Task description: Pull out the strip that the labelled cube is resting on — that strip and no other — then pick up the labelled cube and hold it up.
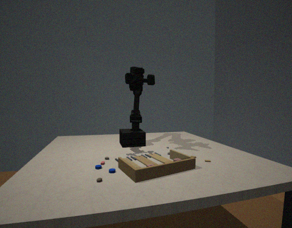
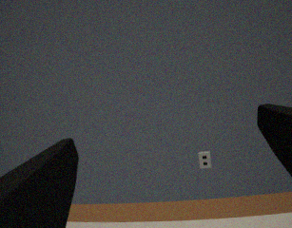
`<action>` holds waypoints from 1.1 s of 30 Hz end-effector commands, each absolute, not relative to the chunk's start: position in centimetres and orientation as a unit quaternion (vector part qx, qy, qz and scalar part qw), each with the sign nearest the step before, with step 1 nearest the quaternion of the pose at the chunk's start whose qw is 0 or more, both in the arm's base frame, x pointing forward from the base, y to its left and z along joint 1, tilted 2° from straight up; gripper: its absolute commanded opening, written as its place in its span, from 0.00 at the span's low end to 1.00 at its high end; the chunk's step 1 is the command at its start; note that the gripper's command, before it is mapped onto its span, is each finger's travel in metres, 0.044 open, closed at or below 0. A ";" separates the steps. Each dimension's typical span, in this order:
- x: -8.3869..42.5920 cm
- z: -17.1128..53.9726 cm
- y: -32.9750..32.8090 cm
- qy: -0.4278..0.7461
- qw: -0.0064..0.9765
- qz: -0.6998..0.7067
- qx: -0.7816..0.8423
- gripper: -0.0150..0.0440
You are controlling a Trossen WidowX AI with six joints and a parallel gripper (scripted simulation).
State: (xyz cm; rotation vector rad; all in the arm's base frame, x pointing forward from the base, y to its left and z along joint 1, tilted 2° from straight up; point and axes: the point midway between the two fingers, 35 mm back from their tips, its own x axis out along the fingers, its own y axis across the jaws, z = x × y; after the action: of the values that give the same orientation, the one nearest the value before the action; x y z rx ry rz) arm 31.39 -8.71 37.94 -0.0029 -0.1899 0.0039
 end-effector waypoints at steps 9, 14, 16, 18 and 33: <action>31.0 17.0 -8.5 0.209 0.970 -0.109 0.052 0.93; 29.5 13.1 -8.2 0.273 0.953 -0.126 0.043 0.93; 29.5 13.1 -8.2 0.273 0.953 -0.126 0.043 0.93; 29.5 13.1 -8.2 0.273 0.953 -0.126 0.043 0.93; 33.4 8.4 -5.8 0.493 0.868 -0.053 0.015 0.44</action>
State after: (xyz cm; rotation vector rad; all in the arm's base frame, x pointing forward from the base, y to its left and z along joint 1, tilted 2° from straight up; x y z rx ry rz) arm 32.36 -6.73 10.41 0.0592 0.8619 -0.1639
